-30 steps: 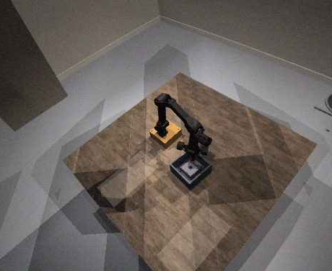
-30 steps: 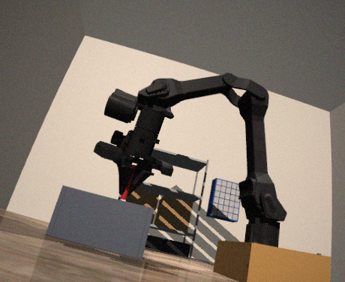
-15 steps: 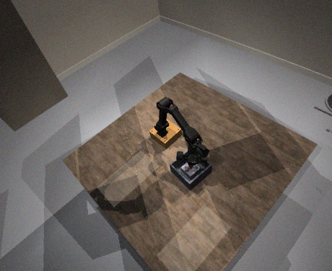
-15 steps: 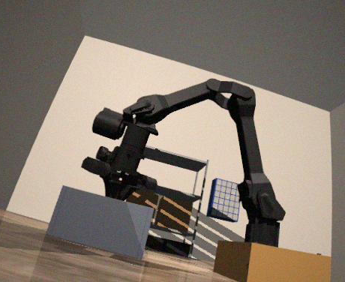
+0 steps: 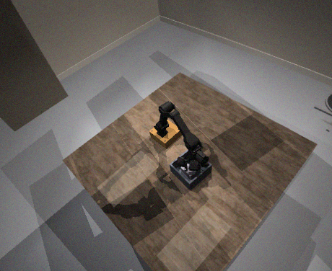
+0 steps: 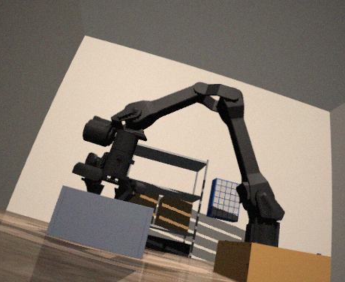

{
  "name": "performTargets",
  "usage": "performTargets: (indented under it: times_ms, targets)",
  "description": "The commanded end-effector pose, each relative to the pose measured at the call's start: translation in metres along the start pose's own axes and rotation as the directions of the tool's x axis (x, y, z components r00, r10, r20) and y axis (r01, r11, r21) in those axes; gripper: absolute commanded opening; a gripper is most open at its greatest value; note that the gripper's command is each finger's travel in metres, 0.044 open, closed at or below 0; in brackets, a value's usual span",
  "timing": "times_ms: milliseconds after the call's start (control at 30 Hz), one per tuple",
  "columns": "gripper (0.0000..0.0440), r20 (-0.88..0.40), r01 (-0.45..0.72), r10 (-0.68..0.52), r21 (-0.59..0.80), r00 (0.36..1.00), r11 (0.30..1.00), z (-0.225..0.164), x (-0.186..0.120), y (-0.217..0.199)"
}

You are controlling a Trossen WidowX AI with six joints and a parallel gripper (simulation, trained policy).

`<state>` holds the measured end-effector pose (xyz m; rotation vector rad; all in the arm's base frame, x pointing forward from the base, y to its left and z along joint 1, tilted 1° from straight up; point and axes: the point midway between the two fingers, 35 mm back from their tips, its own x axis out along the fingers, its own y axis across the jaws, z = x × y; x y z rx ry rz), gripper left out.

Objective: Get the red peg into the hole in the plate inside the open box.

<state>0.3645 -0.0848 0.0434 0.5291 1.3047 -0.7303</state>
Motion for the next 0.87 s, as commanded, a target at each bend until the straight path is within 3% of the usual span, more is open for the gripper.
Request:
performTargets:
  times_ms: [0,67,500,833]
  targets:
    - [0.0393,-0.012,-0.033,0.032,-0.007,0.999,0.999,0.012,-0.004,0.010]
    - [0.0440,-0.017,-0.051,0.051,-0.009,0.999,0.999,0.019,-0.007,0.016]
    - [0.0440,-0.014,-0.207,0.207,-0.036,0.978,0.978,0.053,-0.036,0.063]
    - [0.0440,-0.012,-0.212,0.212,-0.038,0.977,0.977,0.053,-0.037,0.065]
